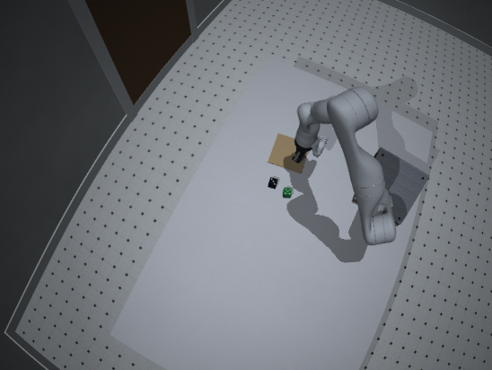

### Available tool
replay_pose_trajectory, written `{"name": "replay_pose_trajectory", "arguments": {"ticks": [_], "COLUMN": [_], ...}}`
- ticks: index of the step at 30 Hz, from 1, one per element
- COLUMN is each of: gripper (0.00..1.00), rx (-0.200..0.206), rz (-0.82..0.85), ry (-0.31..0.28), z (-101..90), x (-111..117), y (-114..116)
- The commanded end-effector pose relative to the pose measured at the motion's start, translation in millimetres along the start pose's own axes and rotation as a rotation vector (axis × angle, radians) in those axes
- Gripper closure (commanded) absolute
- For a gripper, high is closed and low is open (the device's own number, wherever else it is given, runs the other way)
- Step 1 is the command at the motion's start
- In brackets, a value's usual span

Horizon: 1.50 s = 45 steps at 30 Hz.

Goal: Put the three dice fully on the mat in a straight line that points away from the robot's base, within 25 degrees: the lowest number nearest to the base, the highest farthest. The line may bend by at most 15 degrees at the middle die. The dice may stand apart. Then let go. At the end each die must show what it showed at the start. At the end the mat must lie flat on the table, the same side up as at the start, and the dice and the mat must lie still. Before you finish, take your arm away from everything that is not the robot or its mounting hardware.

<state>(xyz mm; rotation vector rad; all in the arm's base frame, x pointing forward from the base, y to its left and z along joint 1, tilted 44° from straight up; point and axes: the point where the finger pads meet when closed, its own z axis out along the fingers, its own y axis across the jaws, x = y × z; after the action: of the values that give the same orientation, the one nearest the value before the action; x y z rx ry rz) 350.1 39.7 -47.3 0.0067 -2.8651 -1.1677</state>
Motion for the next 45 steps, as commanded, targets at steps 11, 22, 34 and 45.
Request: {"name": "replay_pose_trajectory", "arguments": {"ticks": [11,22,34,45], "gripper": [0.74,0.70,0.58,0.54], "rx": [0.001,0.001,0.001,0.001], "rz": [0.000,0.000,0.000,0.000], "ry": [-0.001,-0.001,-0.001,-0.001], "z": [-0.6,-0.6,-0.6,-0.6], "x": [-0.4,-0.4,-0.4,-0.4], "y": [-0.4,-0.4,-0.4,-0.4]}}
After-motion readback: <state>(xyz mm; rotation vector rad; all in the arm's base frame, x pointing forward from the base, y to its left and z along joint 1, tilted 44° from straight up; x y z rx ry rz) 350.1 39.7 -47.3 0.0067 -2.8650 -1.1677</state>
